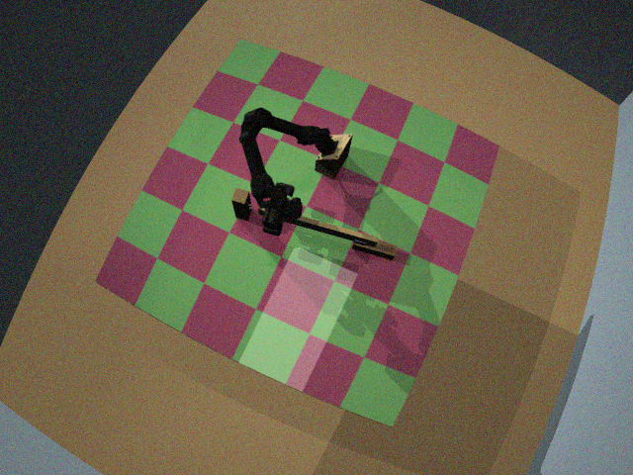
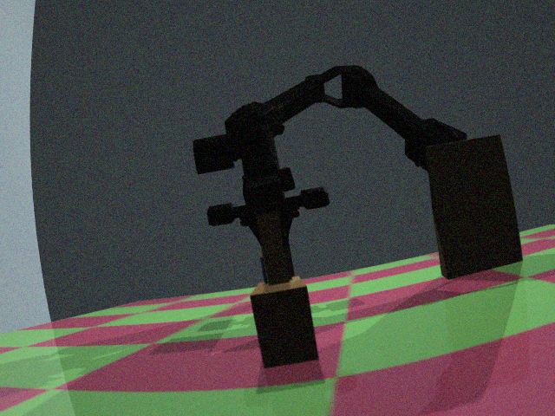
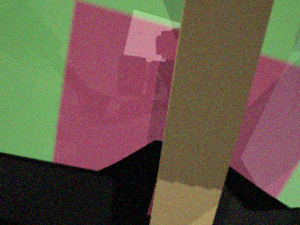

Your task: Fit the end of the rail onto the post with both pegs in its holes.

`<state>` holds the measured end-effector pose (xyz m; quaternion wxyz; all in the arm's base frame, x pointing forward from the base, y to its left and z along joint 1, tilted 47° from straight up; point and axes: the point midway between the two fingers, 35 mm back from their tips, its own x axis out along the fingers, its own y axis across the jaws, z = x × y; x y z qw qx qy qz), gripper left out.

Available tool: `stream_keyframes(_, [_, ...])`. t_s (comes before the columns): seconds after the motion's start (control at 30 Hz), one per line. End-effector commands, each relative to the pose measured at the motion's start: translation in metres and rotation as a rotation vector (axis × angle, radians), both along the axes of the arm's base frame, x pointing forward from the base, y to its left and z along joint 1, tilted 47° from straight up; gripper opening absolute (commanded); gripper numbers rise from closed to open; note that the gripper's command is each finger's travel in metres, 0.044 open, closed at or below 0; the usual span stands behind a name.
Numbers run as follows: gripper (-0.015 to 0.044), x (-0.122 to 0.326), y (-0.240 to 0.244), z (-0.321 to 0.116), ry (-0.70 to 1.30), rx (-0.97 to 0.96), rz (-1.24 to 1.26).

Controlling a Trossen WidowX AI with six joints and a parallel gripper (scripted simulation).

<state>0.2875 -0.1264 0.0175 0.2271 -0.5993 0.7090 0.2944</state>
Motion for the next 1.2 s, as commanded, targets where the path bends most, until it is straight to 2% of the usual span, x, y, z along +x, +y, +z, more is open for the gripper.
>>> stream_keyframes(0.0, [0.0000, 0.0003, 0.0008, -0.0006, -0.002, 0.006, 0.001])
stream_keyframes(1.17, [0.0000, 0.0005, -0.0036, 0.0051, -0.002, 0.005, 0.001])
